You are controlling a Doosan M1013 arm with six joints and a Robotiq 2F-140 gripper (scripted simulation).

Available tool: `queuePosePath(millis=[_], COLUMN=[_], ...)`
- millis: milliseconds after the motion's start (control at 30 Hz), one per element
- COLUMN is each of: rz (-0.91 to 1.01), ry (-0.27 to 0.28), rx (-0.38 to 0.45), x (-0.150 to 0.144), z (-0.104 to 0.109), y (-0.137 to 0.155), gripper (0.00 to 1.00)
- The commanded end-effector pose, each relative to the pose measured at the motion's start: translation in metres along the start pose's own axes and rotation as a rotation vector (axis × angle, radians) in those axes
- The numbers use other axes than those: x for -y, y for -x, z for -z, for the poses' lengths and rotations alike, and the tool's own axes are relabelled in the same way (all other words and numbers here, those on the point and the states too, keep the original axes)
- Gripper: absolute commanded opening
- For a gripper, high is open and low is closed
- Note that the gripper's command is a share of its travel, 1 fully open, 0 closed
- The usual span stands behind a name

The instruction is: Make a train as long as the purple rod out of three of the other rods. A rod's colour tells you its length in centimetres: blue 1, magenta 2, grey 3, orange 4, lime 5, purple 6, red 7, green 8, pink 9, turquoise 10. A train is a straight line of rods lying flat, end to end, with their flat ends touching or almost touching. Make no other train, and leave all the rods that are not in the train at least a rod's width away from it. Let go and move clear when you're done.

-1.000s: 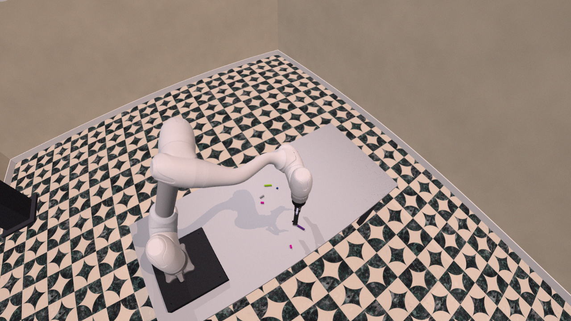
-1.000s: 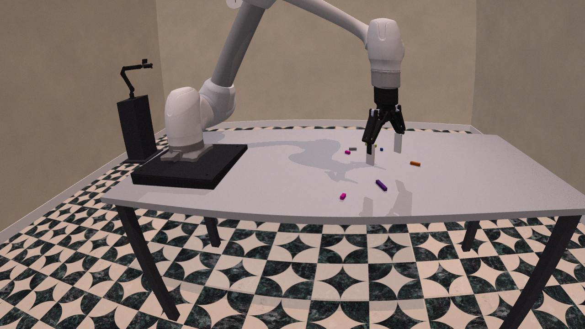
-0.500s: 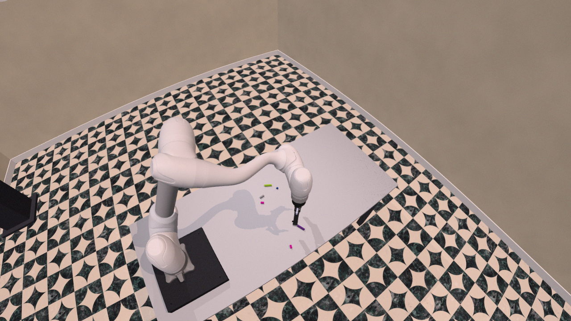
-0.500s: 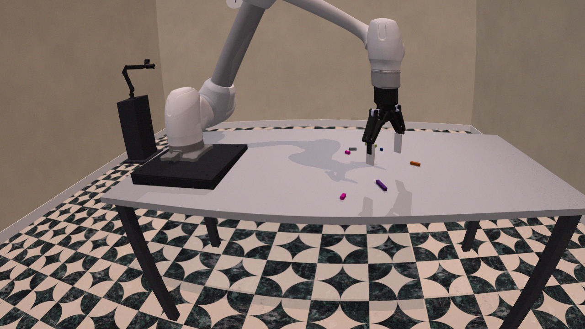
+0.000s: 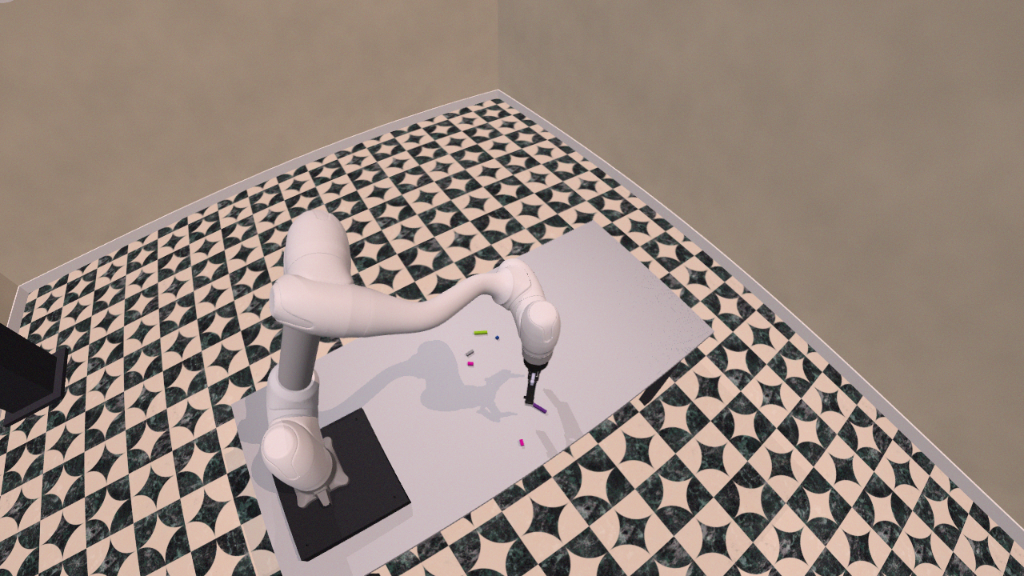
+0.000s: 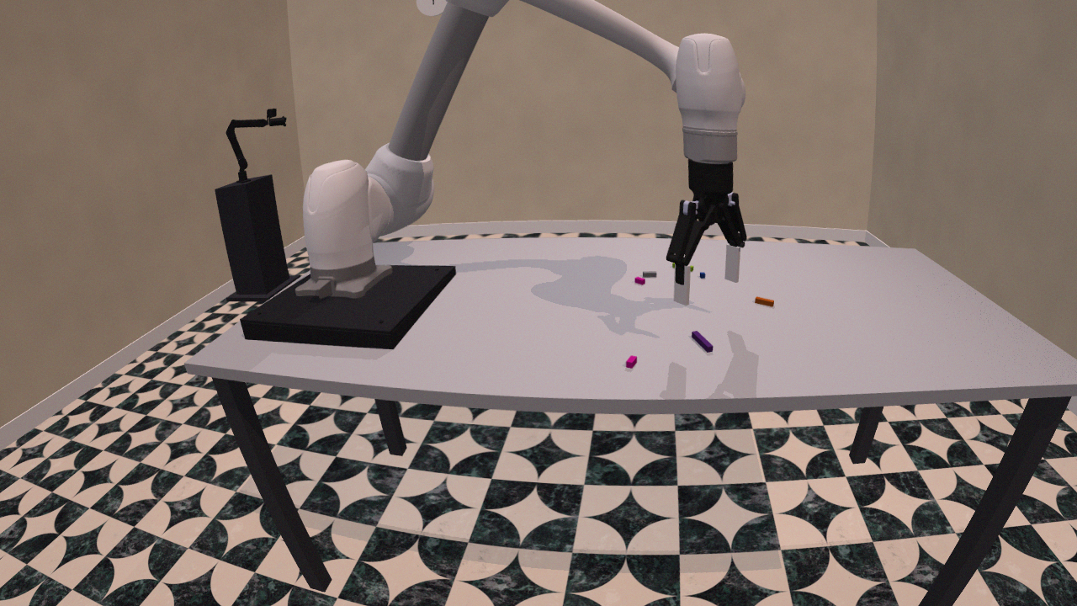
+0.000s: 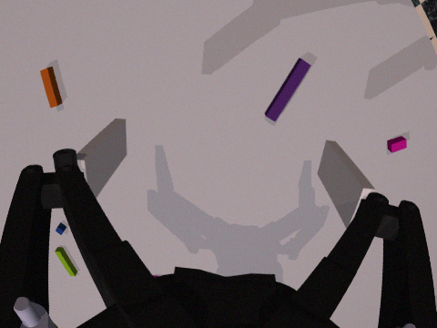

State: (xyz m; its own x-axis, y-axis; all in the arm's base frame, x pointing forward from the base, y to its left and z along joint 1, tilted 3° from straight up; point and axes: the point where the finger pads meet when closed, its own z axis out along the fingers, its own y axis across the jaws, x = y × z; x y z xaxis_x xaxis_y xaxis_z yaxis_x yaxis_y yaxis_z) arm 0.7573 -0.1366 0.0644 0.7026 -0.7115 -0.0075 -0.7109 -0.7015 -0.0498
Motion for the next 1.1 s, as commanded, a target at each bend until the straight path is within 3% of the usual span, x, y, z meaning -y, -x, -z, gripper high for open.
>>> queuePosePath(millis=[0,967,1067], rz=[0.000,-0.004,-0.165], ry=[0.000,0.000,0.000], rx=[0.000,0.000,0.000], x=[0.000,-0.001,-0.024], z=[0.000,0.000,0.000], y=[0.000,0.000,-0.002], gripper=[1.00,1.00,1.00])
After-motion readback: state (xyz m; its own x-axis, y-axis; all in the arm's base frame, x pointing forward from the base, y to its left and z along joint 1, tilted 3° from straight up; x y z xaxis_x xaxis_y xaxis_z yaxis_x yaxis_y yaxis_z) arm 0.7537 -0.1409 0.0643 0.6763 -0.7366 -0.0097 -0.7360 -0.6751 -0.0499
